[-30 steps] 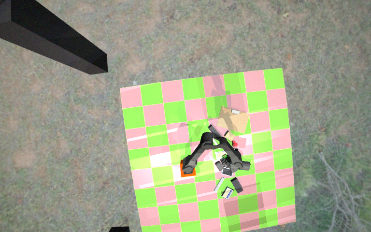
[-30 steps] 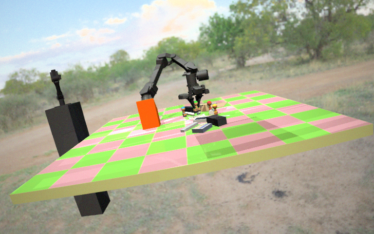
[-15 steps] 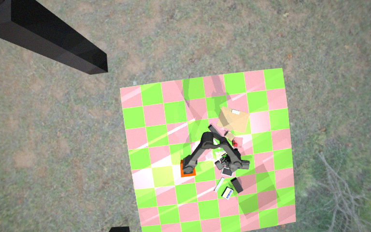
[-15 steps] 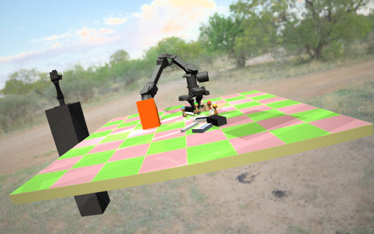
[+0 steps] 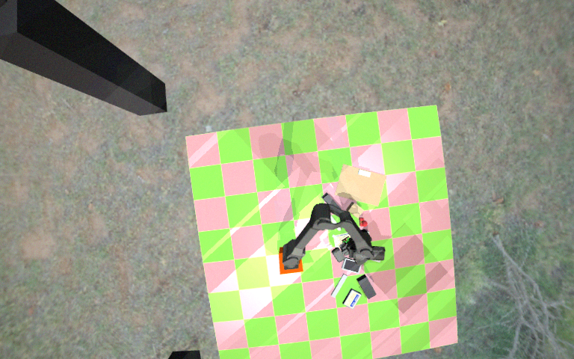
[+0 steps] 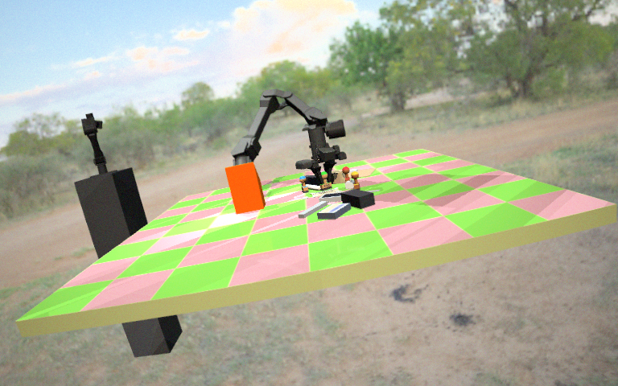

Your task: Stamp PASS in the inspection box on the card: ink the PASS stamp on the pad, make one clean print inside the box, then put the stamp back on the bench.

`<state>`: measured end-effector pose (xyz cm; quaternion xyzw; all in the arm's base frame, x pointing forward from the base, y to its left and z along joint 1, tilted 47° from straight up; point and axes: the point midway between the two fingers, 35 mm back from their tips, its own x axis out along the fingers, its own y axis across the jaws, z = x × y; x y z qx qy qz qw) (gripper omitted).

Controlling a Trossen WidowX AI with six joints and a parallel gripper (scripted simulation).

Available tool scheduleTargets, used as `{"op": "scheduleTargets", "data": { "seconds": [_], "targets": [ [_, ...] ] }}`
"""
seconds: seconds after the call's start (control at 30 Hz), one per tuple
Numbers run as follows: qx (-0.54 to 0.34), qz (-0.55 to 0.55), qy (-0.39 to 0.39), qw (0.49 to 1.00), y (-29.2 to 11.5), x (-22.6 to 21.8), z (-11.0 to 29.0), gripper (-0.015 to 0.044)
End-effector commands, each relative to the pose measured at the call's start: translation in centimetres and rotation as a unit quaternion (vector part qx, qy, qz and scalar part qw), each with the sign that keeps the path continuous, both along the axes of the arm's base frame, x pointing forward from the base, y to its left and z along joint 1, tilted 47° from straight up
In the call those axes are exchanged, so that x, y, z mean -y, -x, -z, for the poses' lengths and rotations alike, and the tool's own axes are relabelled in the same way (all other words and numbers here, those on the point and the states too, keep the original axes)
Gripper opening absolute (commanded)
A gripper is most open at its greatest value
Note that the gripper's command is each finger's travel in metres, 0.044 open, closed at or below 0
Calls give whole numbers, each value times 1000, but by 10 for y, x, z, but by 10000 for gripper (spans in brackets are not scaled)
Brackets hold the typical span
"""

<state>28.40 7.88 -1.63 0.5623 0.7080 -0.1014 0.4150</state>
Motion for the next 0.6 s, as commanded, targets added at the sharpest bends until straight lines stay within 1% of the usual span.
{"op": "scheduleTargets", "data": {
  "seconds": [0.0,0.57],
  "targets": [
    [-4,2,-3,1000,2,-3,2,0],
    [-3,2,-4,1000,2,-6,5,0]
  ]
}}
